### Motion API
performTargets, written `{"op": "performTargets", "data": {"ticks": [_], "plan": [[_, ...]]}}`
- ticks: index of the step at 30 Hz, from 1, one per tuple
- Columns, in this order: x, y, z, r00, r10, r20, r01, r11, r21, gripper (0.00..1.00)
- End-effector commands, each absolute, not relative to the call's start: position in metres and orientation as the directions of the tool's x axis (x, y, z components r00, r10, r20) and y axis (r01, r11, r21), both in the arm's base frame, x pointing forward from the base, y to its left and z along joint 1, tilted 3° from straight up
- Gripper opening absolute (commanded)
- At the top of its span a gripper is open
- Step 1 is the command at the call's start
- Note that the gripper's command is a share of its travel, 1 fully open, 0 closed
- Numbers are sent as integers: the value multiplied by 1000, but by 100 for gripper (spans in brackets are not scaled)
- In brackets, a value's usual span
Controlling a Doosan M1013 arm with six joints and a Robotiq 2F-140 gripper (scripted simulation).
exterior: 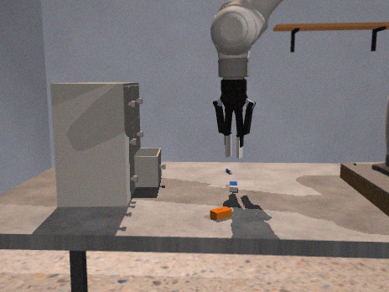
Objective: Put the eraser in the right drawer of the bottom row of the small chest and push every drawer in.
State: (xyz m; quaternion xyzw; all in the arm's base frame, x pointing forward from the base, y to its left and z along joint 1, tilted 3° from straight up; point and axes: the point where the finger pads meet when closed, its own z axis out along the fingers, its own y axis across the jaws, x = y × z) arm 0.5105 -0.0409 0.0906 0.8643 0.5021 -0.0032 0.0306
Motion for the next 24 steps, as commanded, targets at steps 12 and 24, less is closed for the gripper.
{"op": "performTargets", "data": {"ticks": [12, 24], "plan": [[512, -31, 69, 48, 999, -20, 998, -47, 42, 23], [512, -31, 69, 48, 999, -20, 998, -47, 42, 23]]}}
